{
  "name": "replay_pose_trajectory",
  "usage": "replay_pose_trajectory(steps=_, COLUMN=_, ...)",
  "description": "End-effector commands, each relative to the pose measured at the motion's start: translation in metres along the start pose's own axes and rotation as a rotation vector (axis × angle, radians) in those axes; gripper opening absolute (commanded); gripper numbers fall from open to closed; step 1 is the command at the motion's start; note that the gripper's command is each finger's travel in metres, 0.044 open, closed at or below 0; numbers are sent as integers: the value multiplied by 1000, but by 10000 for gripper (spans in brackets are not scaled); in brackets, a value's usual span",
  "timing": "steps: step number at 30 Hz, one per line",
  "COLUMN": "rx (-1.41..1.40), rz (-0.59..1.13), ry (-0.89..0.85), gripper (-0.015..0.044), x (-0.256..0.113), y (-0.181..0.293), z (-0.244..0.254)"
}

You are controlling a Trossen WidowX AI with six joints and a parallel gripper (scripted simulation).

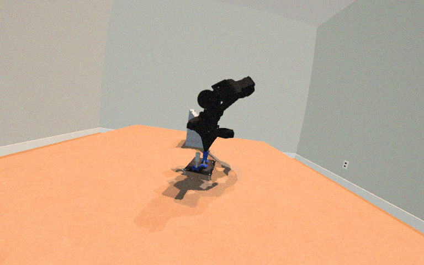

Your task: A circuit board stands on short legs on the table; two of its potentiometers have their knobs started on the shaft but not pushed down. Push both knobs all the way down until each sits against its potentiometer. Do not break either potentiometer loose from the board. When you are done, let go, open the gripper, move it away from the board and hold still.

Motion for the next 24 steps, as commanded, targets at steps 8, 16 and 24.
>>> replay_pose_trajectory(steps=8, rx=2, rz=5, ry=1, gripper=0, x=9, y=1, z=0)
replay_pose_trajectory(steps=16, rx=2, rz=5, ry=1, gripper=0, x=10, y=1, z=0)
replay_pose_trajectory(steps=24, rx=2, rz=6, ry=0, gripper=0, x=14, y=1, z=0)
Point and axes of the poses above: the point midway between the two fingers, 35 mm back from their tips, its own x axis out along the fingers, its own z axis across the jaws, y = z × x, the point moved 4 cm from there along -x, back along the fingers, and after that the axes turned 4 degrees about x, right-handed, at the moved point
